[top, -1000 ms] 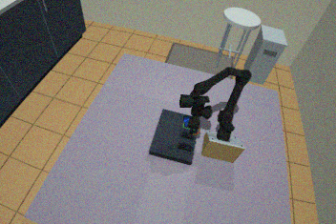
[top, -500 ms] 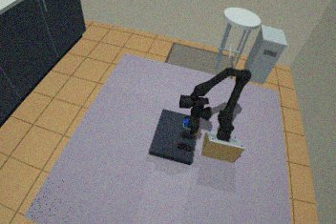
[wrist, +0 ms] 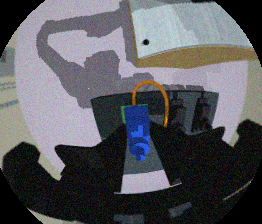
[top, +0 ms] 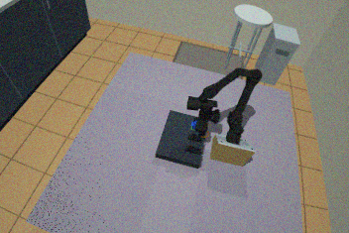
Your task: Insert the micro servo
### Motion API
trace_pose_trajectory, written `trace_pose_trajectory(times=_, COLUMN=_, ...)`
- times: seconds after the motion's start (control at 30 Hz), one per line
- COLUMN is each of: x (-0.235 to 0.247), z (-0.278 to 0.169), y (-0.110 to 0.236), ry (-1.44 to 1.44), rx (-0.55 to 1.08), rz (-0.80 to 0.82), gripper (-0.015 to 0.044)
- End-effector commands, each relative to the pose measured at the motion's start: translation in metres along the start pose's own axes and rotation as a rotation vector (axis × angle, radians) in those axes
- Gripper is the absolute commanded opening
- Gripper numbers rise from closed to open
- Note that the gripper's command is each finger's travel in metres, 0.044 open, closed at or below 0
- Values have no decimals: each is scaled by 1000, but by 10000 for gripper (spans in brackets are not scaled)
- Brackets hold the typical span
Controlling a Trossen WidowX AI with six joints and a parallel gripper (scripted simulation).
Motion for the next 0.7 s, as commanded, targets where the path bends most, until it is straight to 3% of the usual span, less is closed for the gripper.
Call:
trace_pose_trajectory(times=0.0, x=0, z=0, y=-4, ry=4, rx=3, rz=1, gripper=0)
trace_pose_trajectory(times=0.67, x=0, z=0, y=-20, ry=4, rx=4, rz=2, gripper=0)
Point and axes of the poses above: the point midway between the two fingers, 35 mm back from their tips, its own y axis back along the fingers, its own x axis across the jaws, z = x × y, the point moved 9 cm from there along y, back along the fingers, and after that the axes turned 10 degrees about -y, right-handed, at the moved point
